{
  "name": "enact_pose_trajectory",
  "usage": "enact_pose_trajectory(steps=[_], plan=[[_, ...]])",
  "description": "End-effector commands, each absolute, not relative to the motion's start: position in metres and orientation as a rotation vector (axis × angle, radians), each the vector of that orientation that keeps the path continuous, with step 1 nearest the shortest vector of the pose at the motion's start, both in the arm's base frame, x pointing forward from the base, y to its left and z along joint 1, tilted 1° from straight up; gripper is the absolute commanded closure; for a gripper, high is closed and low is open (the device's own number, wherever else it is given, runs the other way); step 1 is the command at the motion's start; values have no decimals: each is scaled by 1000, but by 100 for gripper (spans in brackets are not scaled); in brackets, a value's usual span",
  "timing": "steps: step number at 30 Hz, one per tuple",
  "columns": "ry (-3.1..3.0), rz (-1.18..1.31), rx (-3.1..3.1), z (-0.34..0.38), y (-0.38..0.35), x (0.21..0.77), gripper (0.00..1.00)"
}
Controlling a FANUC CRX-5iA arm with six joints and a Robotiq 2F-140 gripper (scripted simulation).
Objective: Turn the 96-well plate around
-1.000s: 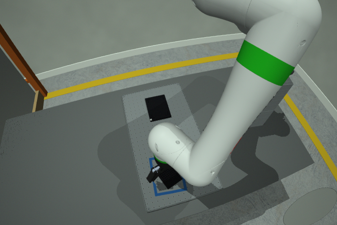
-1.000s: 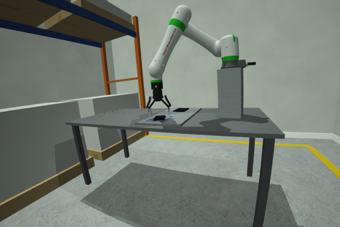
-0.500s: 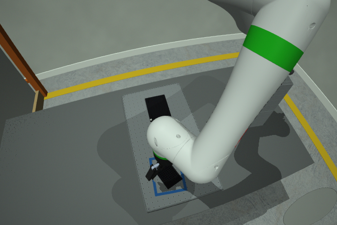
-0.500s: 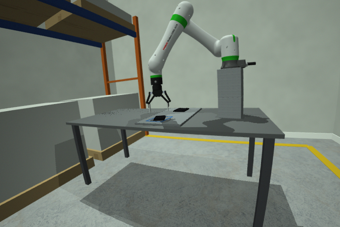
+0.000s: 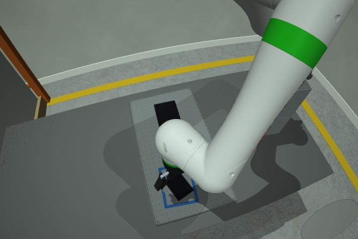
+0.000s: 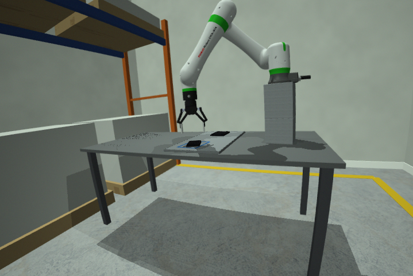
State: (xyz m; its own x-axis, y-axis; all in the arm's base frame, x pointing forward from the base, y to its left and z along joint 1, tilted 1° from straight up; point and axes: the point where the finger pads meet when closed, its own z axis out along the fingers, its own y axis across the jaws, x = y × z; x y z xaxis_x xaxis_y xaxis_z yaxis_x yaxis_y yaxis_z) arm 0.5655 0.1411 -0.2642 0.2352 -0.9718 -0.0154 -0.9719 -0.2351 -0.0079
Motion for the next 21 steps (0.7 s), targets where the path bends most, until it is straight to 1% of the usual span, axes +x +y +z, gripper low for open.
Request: enact_pose_trajectory(steps=[1, 5, 21], plan=[[1933, 11, -2456, -264, 141, 566, 0], [1933, 11, -2456, -264, 141, 566, 0], [1312, 5, -2836, -264, 141, 566, 0]])
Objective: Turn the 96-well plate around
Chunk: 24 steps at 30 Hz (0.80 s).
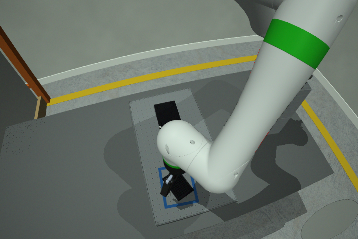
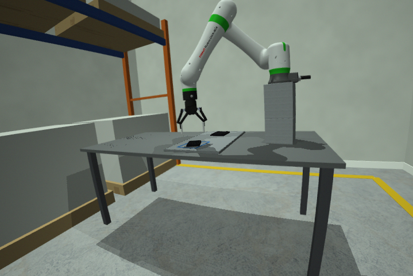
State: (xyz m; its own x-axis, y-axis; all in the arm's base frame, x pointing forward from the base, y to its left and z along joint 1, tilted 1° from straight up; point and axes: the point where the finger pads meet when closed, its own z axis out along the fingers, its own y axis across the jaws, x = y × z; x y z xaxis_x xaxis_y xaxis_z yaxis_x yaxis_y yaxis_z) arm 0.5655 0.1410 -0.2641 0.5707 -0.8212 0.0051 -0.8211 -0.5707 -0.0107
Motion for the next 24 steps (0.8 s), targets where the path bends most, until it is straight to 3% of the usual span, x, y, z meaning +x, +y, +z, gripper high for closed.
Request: enact_pose_trajectory(steps=[1, 24], plan=[[1265, 4, -2857, -264, 141, 566, 0], [208, -5, -3118, -264, 141, 566, 0]])
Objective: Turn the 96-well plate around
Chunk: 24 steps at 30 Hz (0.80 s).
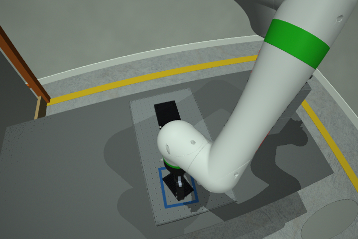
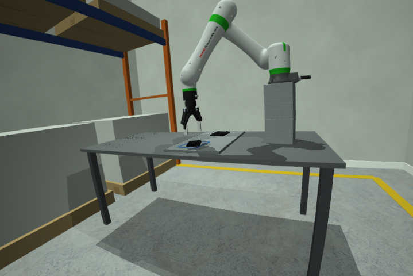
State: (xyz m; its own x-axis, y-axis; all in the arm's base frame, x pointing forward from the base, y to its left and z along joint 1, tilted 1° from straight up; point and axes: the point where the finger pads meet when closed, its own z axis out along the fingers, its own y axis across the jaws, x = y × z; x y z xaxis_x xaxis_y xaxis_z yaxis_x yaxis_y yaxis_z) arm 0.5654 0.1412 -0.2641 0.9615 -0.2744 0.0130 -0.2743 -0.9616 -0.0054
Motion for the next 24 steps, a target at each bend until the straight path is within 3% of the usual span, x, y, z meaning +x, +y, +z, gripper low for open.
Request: enact_pose_trajectory(steps=[1, 24], plan=[[156, -6, -3121, -264, 141, 566, 0], [-678, -13, -3052, -264, 141, 566, 0]])
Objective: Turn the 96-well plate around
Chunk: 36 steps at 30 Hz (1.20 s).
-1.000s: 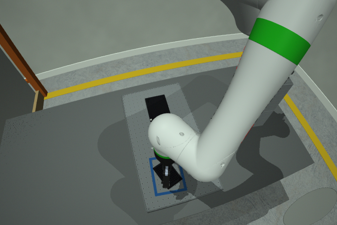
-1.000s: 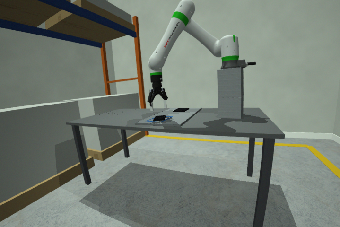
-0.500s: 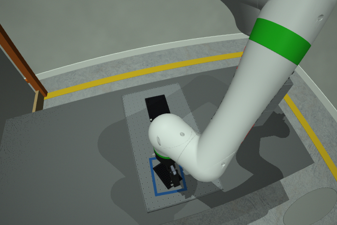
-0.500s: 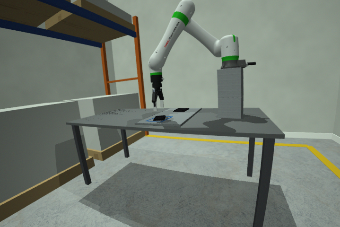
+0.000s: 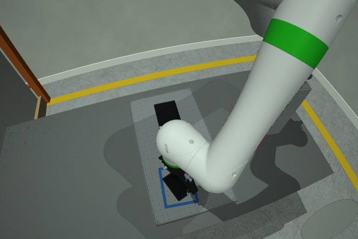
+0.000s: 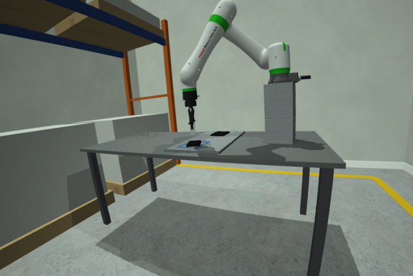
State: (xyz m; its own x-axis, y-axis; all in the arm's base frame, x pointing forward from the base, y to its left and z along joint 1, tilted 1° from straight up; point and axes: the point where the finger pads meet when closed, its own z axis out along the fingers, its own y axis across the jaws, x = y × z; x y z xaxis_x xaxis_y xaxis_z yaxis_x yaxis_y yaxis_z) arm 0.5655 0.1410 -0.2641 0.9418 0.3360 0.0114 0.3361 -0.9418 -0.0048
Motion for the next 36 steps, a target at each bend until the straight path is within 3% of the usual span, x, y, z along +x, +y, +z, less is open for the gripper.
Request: enact_pose_trajectory(steps=[1, 36], plan=[[-678, -13, -3052, -264, 141, 566, 0], [-2101, -23, -2323, -264, 141, 566, 0]])
